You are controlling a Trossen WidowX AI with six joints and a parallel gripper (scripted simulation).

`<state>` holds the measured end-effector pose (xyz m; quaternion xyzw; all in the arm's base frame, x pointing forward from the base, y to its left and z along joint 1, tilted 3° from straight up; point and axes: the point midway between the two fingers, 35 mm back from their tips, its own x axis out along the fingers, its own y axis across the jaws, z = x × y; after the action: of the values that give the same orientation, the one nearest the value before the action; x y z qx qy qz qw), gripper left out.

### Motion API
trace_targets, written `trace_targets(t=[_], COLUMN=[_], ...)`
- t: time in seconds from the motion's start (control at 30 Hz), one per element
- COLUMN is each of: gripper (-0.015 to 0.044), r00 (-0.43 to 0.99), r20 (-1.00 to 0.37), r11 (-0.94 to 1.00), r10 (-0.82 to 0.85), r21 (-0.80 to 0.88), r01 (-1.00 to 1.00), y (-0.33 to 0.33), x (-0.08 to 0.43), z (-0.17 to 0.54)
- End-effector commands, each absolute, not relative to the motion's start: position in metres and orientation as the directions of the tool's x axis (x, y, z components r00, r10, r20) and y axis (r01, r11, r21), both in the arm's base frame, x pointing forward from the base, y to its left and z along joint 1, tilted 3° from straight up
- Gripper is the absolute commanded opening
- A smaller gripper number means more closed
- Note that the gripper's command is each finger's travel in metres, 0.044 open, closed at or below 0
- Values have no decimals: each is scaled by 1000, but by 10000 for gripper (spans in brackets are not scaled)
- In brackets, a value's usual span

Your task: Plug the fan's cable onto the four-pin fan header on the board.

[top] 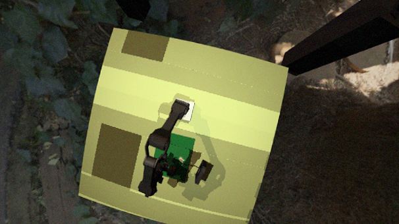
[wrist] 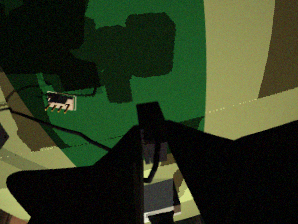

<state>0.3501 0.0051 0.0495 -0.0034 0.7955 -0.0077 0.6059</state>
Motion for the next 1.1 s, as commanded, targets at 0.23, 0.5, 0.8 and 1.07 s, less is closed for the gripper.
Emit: trace_targets(t=[0.23,0.5,0.8,1.07], gripper=[0,0,0,0], r00=[-254,-210,-120,-39], r20=[-967,-978,-993,-999], r11=[1000,991,908,768], r10=[-10,-11,-14,-17], r21=[-13,17,37,12], r01=[10,-134,-417,-640], y=[6,6,6,6], x=[349,346,340,334], z=[89,90,90,90])
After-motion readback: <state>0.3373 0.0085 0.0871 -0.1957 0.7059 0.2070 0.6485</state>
